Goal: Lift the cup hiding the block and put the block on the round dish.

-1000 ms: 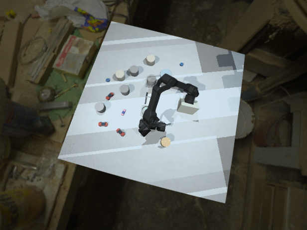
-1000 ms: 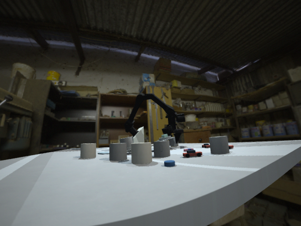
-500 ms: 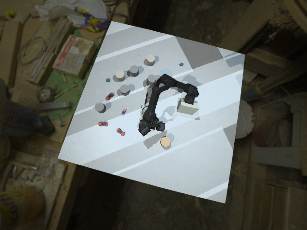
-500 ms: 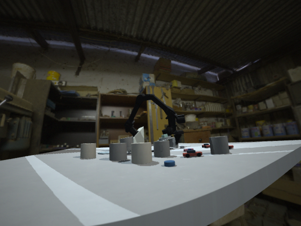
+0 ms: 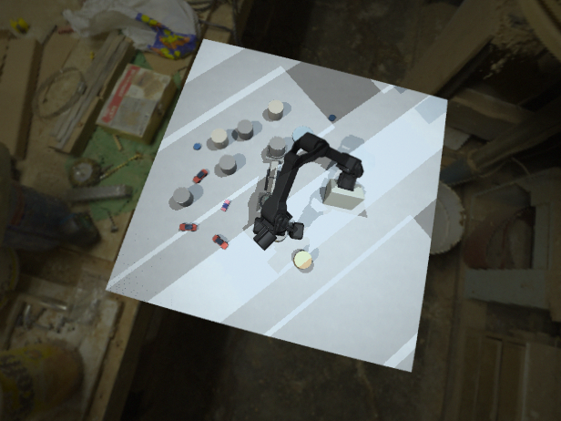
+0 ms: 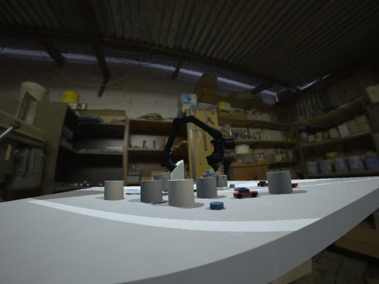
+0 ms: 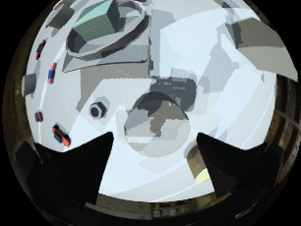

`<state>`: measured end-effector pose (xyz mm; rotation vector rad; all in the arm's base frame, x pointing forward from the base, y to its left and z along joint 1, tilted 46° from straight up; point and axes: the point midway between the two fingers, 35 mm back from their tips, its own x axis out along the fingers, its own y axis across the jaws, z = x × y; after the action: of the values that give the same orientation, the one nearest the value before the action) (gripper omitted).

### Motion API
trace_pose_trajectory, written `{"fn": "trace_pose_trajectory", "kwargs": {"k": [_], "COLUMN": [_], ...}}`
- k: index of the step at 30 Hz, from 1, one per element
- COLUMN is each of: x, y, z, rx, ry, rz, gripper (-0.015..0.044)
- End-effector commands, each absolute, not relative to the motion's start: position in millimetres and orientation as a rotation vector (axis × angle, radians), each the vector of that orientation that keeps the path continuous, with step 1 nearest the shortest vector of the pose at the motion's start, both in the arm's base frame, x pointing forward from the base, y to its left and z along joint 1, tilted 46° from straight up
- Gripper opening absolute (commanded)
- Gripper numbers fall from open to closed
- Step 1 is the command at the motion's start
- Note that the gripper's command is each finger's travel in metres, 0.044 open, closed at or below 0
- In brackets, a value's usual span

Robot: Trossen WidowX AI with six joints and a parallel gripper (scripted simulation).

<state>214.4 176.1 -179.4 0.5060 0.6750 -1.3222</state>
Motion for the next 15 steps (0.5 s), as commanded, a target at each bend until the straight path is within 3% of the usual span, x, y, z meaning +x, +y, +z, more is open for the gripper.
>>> {"fn": "trace_pose_trajectory", "kwargs": {"k": [1, 2, 9, 15], "x": [215, 215, 265, 282], "y": [183, 183, 165, 150], "z": [-173, -173, -93, -57], "rx": [0.519, 0.519, 0.474, 0.451], "ry": [0.673, 0.673, 0.706, 0.716], "rz": [-1.327, -1.327, -1.304, -1.297], "gripper": [0.044, 0.044, 0.026, 0.026]}}
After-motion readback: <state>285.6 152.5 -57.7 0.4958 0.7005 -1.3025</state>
